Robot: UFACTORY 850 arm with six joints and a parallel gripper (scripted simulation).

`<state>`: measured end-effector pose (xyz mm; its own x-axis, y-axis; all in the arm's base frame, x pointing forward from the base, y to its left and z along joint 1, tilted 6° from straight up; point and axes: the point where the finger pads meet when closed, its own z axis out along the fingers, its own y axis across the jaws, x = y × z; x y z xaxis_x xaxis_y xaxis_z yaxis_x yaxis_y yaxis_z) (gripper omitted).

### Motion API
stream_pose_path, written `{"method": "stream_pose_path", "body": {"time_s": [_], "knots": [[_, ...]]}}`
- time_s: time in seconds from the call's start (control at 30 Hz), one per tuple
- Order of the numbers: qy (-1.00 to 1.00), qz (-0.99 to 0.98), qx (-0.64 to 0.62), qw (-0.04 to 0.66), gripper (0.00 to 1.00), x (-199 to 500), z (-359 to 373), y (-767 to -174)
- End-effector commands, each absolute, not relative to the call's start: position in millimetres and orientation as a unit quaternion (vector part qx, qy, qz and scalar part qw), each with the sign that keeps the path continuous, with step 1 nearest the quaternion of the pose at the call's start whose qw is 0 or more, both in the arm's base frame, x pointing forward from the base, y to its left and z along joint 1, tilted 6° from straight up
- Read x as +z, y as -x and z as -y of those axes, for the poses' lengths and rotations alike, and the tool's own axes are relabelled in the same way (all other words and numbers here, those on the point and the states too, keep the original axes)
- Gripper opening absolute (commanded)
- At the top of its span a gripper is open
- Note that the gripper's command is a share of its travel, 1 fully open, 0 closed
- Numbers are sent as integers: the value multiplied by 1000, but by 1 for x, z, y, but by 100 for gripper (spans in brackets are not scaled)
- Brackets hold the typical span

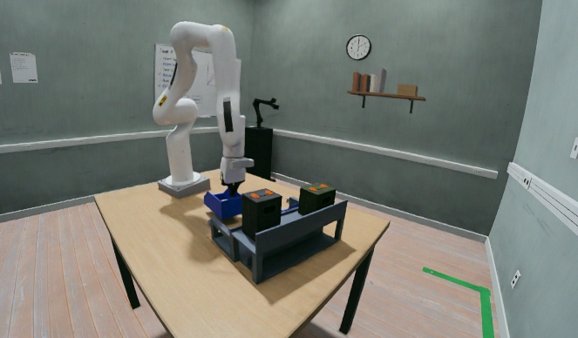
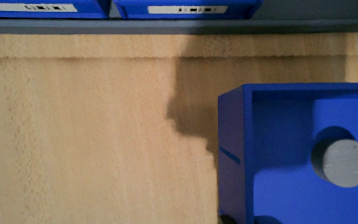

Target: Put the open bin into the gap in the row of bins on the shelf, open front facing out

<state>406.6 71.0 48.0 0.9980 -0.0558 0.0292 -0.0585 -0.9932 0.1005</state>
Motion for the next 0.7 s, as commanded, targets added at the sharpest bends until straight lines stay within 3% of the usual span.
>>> {"method": "stream_pose_path", "body": {"time_s": [0.0, 0.67], "knots": [[-998, 29, 14, 51, 0, 49, -61, -407], [-998, 29, 14, 51, 0, 50, -46, -407]]}}
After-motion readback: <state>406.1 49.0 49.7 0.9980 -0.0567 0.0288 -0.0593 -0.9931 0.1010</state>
